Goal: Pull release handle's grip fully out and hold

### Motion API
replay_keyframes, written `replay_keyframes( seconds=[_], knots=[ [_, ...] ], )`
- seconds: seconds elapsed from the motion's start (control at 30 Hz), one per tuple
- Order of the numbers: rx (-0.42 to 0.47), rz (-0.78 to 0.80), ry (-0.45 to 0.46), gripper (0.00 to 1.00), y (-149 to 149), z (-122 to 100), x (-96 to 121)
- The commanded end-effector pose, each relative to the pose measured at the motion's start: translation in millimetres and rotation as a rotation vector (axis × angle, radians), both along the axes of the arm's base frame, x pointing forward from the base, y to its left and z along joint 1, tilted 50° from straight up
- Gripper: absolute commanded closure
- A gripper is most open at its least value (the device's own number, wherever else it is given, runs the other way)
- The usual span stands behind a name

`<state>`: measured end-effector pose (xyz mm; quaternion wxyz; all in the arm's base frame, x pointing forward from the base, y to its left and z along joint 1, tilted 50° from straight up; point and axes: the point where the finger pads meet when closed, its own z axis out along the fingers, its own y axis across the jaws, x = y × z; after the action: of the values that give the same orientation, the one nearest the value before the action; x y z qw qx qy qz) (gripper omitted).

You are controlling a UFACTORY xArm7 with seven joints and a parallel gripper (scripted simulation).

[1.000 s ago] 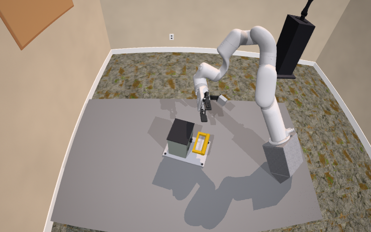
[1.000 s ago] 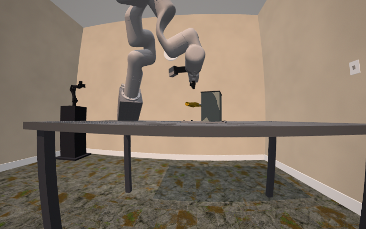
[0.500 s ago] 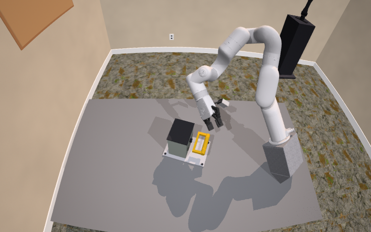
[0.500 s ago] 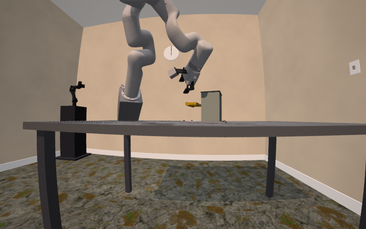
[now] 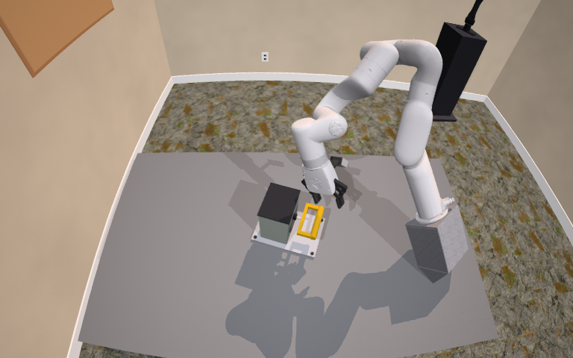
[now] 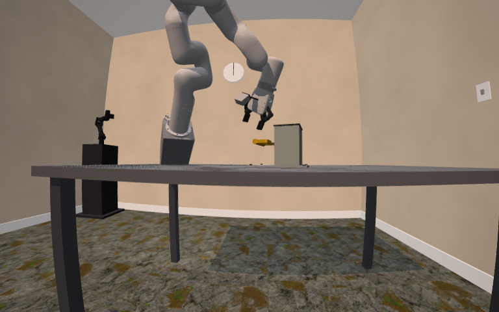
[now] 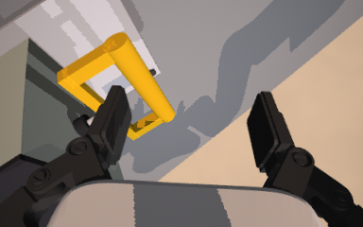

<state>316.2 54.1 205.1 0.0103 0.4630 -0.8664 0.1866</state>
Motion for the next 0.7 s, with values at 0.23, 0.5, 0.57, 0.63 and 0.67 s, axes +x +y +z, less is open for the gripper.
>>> replay_keyframes(
  seconds=[0.23, 0.5, 0.57, 0.63, 0.67],
  knots=[
    [-0.309, 0.207, -0.143, 0.0, 17, 0, 19],
    [-0.427, 0.325, -0.202, 0.0, 33, -2, 25],
    [-0.427, 0.325, -0.202, 0.0, 33, -2, 25],
    [-0.44, 0.339, -0.208, 0.0, 34, -3, 26],
    [-0.444, 0.344, -0.21, 0.0, 35, -3, 26]
  ],
)
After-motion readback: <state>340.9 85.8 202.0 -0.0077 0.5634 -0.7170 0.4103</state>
